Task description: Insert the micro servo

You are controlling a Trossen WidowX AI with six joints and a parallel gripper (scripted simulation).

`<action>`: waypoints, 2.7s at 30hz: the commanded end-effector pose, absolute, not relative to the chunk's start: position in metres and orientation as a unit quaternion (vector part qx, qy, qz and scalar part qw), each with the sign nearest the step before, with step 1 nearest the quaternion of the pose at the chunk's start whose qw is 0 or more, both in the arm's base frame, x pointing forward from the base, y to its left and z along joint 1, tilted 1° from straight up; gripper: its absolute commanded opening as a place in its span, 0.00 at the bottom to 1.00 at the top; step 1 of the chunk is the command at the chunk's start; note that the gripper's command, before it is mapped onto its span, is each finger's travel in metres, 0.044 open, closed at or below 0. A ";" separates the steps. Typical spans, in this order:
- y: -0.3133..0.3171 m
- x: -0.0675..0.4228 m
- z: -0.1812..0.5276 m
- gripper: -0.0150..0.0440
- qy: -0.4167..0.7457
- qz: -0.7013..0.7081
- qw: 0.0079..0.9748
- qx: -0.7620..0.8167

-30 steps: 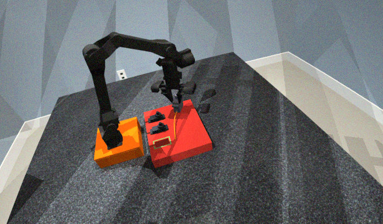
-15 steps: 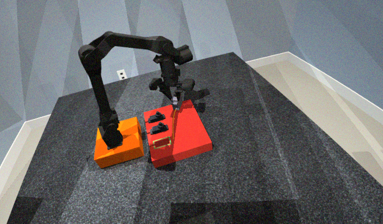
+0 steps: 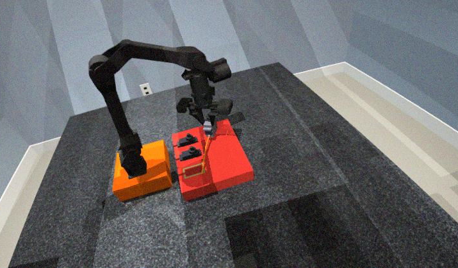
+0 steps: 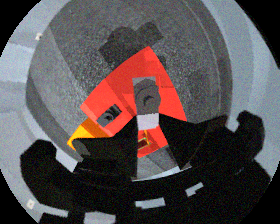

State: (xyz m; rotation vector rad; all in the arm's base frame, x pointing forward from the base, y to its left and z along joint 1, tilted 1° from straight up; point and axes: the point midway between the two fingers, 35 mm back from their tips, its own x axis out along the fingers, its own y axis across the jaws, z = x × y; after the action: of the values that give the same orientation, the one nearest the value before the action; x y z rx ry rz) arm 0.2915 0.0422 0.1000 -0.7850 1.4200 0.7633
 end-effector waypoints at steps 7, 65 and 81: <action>-0.008 0.289 0.102 0.25 0.616 0.330 0.628 -0.342; -0.082 0.283 0.103 0.25 0.699 -0.009 0.715 -0.002; -0.079 0.219 0.101 0.25 0.701 -0.009 0.713 -0.002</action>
State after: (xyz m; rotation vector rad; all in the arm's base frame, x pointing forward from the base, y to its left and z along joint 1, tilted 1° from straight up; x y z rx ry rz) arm 0.2333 -0.0792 0.1006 -0.0038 1.5558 -0.0190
